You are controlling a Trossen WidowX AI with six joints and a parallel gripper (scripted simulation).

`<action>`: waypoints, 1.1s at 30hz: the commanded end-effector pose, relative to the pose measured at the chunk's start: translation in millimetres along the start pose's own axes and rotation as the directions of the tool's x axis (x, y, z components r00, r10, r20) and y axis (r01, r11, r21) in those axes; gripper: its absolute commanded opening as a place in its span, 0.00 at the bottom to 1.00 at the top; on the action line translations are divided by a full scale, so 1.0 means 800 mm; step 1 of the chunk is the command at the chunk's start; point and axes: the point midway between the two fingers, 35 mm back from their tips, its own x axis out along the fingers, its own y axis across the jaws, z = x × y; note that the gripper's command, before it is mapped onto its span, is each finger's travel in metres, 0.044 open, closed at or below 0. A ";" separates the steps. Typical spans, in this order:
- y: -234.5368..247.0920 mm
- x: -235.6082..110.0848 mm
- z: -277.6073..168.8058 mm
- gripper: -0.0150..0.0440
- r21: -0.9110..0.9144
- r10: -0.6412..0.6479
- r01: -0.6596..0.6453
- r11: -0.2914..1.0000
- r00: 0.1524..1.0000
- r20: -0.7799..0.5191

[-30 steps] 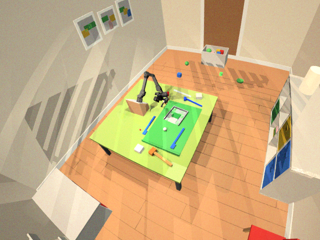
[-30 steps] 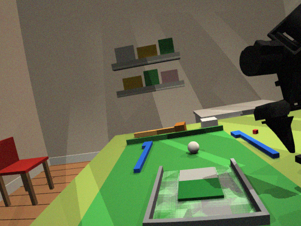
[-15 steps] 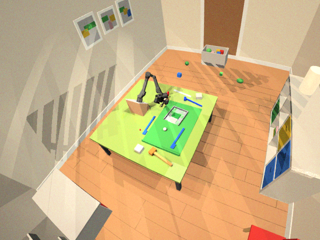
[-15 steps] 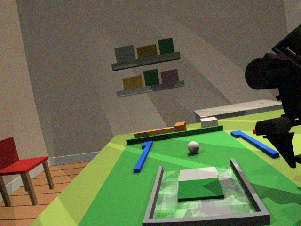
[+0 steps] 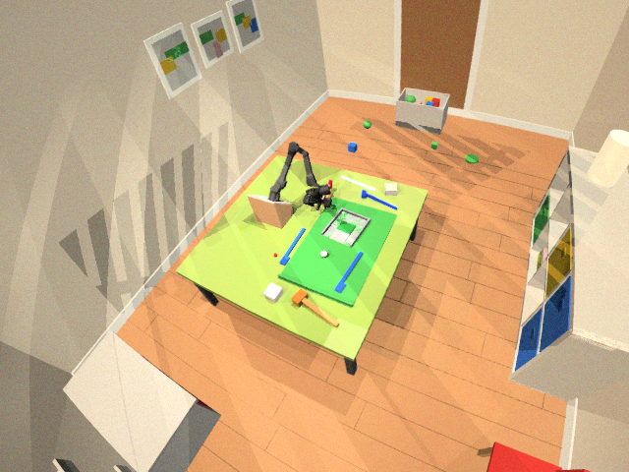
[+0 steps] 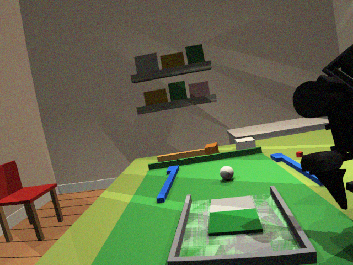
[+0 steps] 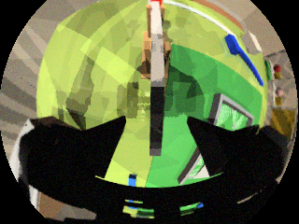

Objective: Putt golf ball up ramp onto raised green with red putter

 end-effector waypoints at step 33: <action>0.001 0.016 -0.004 0.25 0.002 0.003 -0.003 1.000 1.000 0.000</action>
